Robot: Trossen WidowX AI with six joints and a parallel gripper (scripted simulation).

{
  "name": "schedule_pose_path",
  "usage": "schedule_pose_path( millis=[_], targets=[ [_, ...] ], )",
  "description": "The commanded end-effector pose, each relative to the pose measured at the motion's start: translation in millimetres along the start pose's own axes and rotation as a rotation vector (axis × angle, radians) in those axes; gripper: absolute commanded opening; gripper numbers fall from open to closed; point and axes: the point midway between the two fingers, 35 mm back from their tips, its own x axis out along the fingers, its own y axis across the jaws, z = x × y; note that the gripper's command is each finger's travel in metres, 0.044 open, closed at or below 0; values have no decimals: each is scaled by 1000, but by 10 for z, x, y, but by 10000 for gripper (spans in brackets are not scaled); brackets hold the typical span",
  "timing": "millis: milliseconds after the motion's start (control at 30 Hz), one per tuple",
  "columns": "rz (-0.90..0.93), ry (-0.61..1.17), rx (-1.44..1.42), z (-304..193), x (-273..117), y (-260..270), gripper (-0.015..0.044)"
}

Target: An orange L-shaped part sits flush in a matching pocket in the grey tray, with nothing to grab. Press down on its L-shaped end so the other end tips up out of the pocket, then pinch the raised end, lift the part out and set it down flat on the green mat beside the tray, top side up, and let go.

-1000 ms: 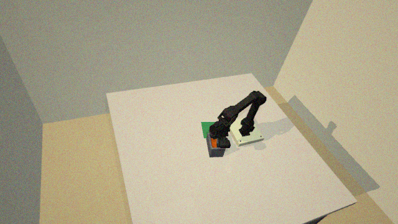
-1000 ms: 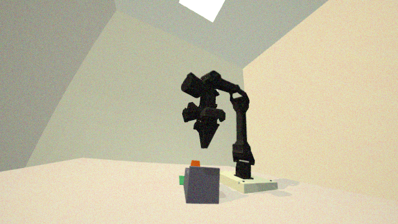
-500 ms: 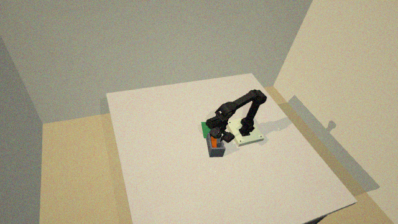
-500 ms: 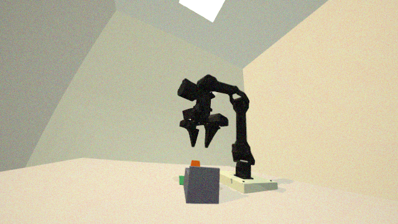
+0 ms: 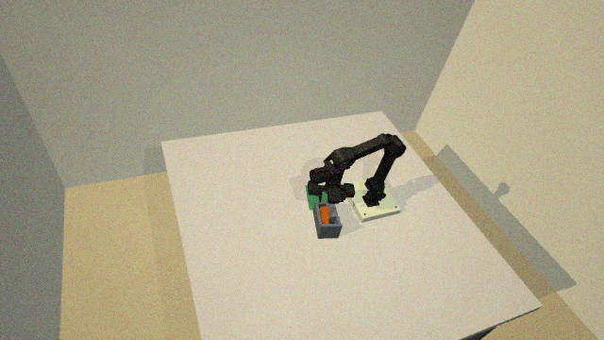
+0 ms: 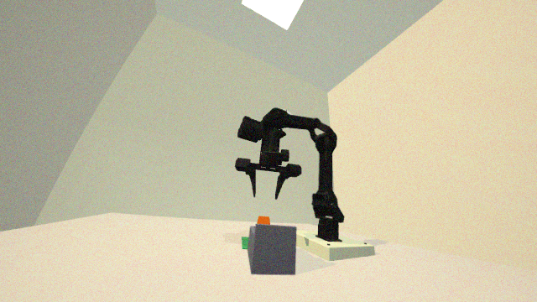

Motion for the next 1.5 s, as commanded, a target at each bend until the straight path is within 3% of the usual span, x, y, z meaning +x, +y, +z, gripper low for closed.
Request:
schedule_pose_path(
  millis=[0, 333, 1467],
  targets=[
    [6, 7, -90, -64, 11, 21, 280],
    [6, 7, -90, -66, 311, 22, 280],
    [6, 6, -90, -70, 800, 26, 280]
  ],
)
